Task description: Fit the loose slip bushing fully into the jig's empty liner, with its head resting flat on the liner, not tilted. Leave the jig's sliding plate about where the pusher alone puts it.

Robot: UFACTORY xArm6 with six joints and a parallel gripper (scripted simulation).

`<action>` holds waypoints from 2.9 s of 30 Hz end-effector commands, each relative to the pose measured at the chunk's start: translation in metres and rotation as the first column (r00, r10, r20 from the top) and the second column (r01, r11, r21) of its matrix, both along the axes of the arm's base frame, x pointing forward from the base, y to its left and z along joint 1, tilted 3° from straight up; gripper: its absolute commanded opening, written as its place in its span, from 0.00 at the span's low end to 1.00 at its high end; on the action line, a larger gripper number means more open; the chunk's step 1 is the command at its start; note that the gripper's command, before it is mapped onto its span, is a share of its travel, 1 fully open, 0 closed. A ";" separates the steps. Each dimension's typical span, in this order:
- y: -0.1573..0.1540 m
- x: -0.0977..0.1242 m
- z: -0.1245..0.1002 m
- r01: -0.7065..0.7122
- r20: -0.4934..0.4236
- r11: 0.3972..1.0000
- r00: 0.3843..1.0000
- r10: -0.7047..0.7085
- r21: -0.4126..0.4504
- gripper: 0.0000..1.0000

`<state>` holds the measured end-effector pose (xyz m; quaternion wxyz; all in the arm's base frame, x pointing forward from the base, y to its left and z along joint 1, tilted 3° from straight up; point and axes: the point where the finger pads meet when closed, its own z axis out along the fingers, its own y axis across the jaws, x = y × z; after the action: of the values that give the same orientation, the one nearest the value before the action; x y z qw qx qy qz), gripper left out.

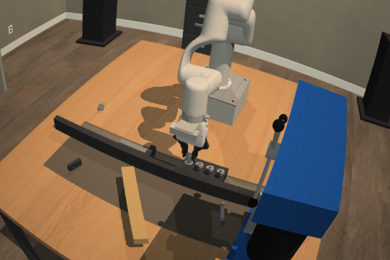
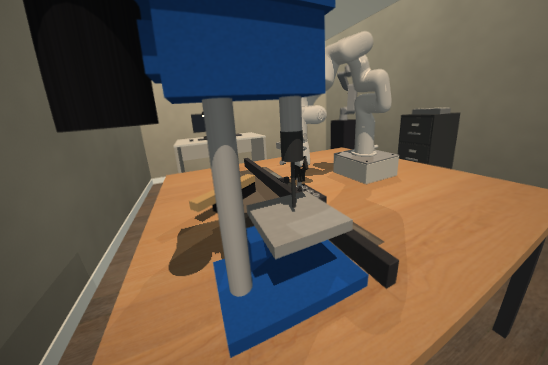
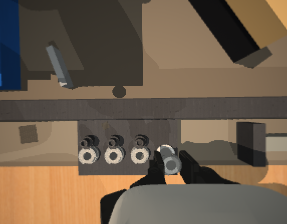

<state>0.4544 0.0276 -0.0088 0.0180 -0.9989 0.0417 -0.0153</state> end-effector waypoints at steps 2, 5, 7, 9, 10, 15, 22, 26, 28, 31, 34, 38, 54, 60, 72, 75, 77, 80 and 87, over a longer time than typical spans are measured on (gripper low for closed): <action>0.000 0.002 0.001 0.000 0.004 1.000 1.000 0.000 0.000 0.26; 0.000 0.002 0.001 0.000 0.004 1.000 1.000 0.000 0.000 0.26; 0.000 0.002 0.000 0.000 0.004 1.000 1.000 0.000 0.000 0.26; 0.000 0.002 0.000 0.000 0.004 1.000 1.000 0.000 0.000 0.26; 0.000 0.002 -0.001 0.000 0.004 1.000 1.000 0.000 0.000 0.26; 0.000 0.002 -0.003 0.000 0.004 1.000 1.000 0.000 0.000 0.26; 0.000 0.002 -0.004 0.000 0.004 1.000 1.000 0.000 0.000 0.26; 0.000 0.002 -0.004 0.000 0.004 1.000 1.000 0.000 0.000 0.26; 0.000 0.002 -0.004 0.000 0.004 1.000 1.000 0.000 0.000 0.26; 0.000 0.002 -0.004 0.000 0.004 1.000 1.000 0.000 0.000 0.26; 0.000 0.002 -0.004 0.000 0.004 1.000 1.000 0.000 0.000 0.26; 0.000 0.002 -0.005 0.000 0.004 1.000 1.000 0.000 0.000 0.26; 0.000 0.002 -0.009 0.000 0.004 1.000 1.000 0.000 0.000 0.26; 0.000 0.002 -0.009 0.000 0.004 1.000 1.000 0.000 0.000 0.26; 0.000 0.002 -0.012 0.000 0.004 1.000 1.000 0.000 0.000 0.26; 0.001 0.002 -0.012 0.000 0.004 1.000 1.000 0.000 0.000 0.26; 0.001 0.002 -0.013 0.000 0.004 1.000 1.000 0.000 0.000 0.26; 0.001 0.002 -0.013 0.000 0.004 1.000 1.000 0.000 0.000 0.26; 0.001 0.002 -0.014 0.000 0.004 1.000 1.000 0.000 0.000 0.26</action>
<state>0.4549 0.0281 -0.0237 0.0180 -0.9989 0.0417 -0.0153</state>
